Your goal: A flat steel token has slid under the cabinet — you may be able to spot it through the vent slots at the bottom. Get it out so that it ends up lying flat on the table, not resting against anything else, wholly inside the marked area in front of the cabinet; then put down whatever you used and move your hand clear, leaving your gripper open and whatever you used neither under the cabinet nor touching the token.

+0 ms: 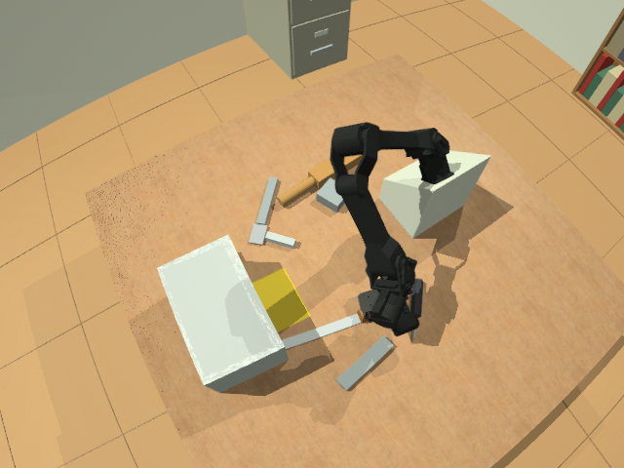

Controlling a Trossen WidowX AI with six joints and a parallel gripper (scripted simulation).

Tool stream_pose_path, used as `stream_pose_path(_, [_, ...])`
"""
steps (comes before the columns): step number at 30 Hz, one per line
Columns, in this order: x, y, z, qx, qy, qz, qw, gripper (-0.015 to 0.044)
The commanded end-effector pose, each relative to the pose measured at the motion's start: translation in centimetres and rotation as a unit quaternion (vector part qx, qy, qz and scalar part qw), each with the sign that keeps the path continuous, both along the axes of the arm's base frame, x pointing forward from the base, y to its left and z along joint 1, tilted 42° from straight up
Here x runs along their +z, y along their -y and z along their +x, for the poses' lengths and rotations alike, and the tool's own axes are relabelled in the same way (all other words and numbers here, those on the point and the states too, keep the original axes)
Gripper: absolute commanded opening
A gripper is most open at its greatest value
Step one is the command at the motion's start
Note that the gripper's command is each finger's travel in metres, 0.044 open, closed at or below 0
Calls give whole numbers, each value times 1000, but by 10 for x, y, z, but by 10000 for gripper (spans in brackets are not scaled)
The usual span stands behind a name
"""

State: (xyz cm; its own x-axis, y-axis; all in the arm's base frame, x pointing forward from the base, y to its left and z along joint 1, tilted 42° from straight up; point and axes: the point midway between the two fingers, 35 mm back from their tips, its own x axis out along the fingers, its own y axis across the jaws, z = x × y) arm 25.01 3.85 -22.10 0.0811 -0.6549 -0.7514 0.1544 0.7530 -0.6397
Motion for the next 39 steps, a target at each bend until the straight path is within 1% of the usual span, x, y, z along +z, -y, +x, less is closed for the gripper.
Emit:
stream_pose_path(1, [1, 0, 9, 0, -1, 1, 1000, 0])
stream_pose_path(39, [10, 3, 64, 0, 0, 0, 1000, 0])
